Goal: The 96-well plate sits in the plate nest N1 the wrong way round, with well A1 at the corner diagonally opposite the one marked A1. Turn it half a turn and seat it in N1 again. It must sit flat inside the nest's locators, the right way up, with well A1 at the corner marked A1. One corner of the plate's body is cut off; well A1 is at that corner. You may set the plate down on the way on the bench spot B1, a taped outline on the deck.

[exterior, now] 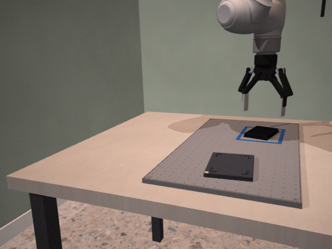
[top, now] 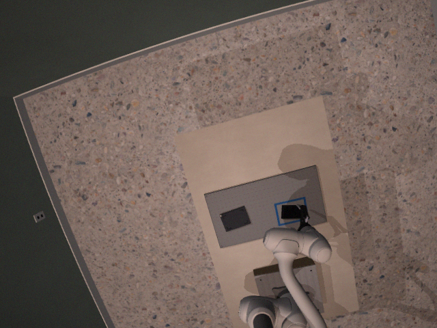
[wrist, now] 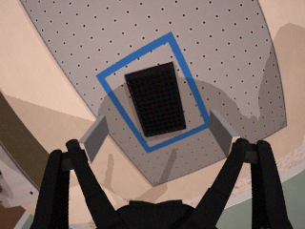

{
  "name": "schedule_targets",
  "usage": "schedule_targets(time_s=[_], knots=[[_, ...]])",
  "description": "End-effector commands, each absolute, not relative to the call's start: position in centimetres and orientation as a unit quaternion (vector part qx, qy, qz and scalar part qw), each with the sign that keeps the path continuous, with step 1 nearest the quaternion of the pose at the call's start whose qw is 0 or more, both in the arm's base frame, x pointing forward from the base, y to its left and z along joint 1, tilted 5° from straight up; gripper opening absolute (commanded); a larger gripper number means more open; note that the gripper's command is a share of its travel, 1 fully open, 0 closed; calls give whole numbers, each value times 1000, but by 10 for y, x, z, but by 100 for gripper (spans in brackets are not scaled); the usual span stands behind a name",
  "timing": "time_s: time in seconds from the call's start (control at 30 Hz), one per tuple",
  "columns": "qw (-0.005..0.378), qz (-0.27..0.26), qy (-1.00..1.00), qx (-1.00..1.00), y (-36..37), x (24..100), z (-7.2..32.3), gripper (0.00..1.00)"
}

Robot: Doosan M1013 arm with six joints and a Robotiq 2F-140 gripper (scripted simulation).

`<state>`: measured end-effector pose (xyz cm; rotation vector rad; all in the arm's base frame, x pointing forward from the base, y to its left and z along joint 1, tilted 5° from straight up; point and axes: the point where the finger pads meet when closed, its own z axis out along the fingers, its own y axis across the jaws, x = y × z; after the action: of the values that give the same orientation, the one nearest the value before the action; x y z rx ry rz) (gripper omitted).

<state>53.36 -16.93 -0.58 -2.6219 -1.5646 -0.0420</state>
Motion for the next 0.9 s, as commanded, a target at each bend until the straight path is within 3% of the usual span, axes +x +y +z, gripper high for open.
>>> schedule_targets(time_s=[0.0, 0.87], knots=[[43, -8, -449, -893, -169, 534, -6, 100], [43, 8, -99, -994, -169, 534, -6, 100]])
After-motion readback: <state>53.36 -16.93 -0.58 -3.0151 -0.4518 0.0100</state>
